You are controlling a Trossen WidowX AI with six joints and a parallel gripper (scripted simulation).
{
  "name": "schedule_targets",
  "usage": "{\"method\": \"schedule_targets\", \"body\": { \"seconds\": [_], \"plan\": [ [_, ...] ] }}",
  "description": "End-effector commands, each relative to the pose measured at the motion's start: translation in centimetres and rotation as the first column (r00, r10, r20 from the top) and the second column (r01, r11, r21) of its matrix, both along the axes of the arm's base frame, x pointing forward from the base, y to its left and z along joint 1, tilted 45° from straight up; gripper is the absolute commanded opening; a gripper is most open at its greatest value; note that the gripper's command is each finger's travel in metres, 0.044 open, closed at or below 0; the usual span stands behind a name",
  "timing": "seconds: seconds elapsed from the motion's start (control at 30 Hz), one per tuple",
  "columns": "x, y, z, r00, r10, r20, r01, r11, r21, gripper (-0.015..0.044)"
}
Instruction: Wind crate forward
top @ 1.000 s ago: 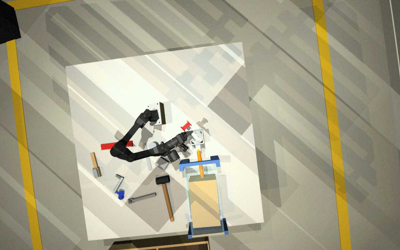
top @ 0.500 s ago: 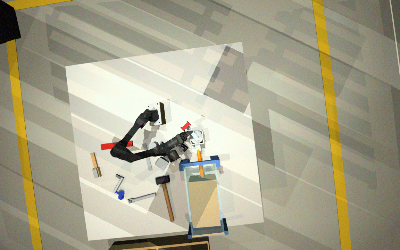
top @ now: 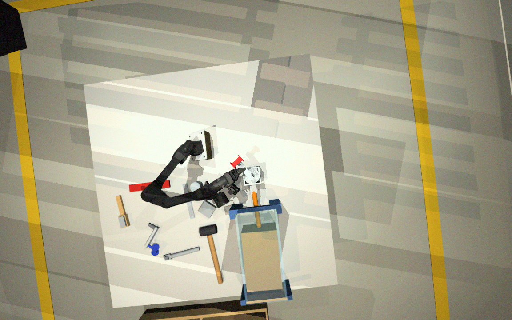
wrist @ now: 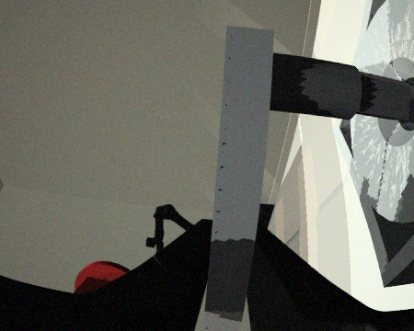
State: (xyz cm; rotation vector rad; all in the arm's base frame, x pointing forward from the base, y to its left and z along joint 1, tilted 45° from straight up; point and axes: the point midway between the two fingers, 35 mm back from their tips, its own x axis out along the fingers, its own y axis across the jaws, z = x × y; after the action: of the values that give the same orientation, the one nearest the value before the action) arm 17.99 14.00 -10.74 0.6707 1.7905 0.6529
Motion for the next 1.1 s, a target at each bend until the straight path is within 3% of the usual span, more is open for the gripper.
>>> {"method": "schedule_targets", "body": {
  "seconds": [0.0,1.07],
  "plan": [
    [-0.09,-0.04,-0.09,1.000,0.002,0.001,-0.002,1.000,0.007,0.0000],
    [-0.22,-0.34,-0.75,1.000,-0.002,-0.001,0.002,1.000,-0.001,0.0000]
  ]
}}
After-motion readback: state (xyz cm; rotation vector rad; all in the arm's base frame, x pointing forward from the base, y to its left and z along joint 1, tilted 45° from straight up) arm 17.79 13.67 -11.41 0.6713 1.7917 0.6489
